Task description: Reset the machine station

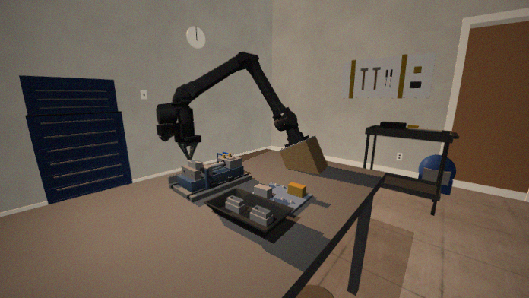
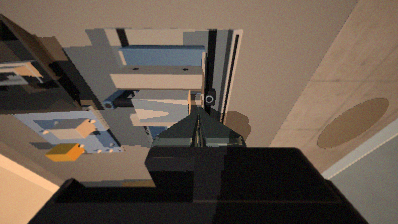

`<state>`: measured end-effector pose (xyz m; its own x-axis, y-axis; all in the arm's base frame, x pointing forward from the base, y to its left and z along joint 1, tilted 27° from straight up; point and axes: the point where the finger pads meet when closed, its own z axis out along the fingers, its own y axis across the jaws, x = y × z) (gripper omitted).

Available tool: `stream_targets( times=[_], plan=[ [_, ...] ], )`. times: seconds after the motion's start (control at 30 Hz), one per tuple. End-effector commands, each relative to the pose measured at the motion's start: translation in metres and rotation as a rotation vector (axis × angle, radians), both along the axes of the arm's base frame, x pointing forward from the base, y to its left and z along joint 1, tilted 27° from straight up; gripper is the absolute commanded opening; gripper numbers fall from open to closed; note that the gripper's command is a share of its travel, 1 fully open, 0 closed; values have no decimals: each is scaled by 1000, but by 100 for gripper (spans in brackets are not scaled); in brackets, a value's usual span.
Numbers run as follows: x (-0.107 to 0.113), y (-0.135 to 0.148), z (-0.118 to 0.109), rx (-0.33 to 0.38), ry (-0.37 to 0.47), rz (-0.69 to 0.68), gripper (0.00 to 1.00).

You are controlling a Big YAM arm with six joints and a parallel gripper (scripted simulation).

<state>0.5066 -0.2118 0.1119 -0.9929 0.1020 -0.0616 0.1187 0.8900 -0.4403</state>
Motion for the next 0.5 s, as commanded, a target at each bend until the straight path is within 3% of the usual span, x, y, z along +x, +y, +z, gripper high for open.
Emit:
stream_targets(
  times=[0.0, 0.47],
  plan=[
    [13, -13, 28, -12, -51, -10, 0],
    [13, -14, 27, -12, -52, -10, 0]
  ],
)
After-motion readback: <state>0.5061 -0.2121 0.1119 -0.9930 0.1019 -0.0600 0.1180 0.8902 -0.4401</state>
